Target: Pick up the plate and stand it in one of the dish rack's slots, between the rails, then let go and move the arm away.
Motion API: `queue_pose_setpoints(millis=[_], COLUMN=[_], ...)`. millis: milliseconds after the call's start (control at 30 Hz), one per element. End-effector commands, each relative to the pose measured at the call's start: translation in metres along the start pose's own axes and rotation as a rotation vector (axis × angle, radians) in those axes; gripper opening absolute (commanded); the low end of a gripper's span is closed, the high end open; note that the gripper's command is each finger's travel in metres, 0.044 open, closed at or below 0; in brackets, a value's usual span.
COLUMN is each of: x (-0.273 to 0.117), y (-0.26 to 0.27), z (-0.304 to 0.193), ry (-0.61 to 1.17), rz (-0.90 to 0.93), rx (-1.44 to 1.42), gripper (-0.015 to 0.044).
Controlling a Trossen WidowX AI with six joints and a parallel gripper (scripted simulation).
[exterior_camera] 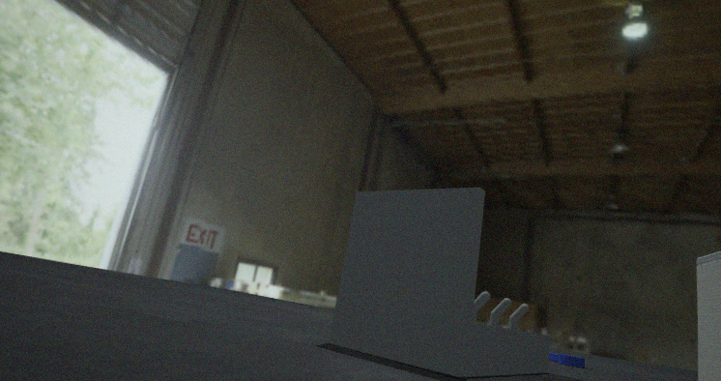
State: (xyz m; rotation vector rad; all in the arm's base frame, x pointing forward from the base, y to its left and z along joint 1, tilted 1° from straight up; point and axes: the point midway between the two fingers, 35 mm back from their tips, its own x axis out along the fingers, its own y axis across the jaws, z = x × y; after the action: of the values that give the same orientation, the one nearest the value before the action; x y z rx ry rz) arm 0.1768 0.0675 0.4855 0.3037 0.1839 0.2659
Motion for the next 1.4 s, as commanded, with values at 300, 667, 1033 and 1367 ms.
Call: queue_pose_setpoints(millis=[300, 667, 1033, 1367], x=[0.111, 0.171, 0.199, 0.175], y=[-0.047, -0.12, -0.226, -0.311], z=[-0.057, -0.122, -0.216, -0.315], ry=[0.239, 0.512, 0.869, 1.192], rz=[-0.247, -0.374, -0.468, -0.464], rx=[-0.194, -0.296, -0.299, -0.191], gripper=[0.04, 0.04, 0.04, 0.04])
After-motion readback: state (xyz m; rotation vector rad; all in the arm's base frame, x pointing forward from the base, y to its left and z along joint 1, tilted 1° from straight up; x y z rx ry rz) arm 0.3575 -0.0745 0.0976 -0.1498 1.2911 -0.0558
